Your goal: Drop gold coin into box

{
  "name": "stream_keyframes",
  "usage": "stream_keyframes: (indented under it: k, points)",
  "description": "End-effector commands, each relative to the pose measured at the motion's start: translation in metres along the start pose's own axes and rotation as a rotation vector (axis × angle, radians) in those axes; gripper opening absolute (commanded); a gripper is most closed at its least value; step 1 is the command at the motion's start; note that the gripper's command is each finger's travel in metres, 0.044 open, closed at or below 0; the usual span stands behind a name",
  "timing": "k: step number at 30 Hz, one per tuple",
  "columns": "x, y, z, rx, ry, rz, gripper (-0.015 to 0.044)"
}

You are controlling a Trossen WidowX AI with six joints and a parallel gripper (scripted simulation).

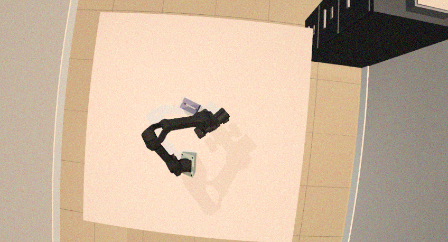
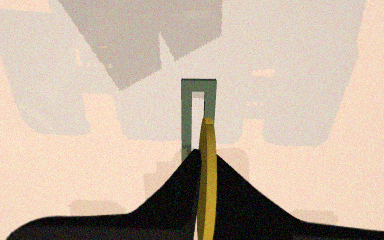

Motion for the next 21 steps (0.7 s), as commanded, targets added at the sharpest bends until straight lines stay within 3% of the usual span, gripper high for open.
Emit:
stream_keyframes:
  k: [1, 21]
  points:
    - [-0.002, -0.001, 0.008, 0.002, 0.008, 0.006, 0.0]
    - [-0.003, -0.001, 0.058, -0.002, 0.003, 0.026, 0.0]
Point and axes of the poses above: the point midway between the two fingers, 35 mm back from their tips, its own z axis back along the fingers, its own x axis across the jaws, y = z × x, the point moved 5 cm from there along z, back along the fingers, and after that the axes turned 5 degrees about -z, right-handed, at the moved point
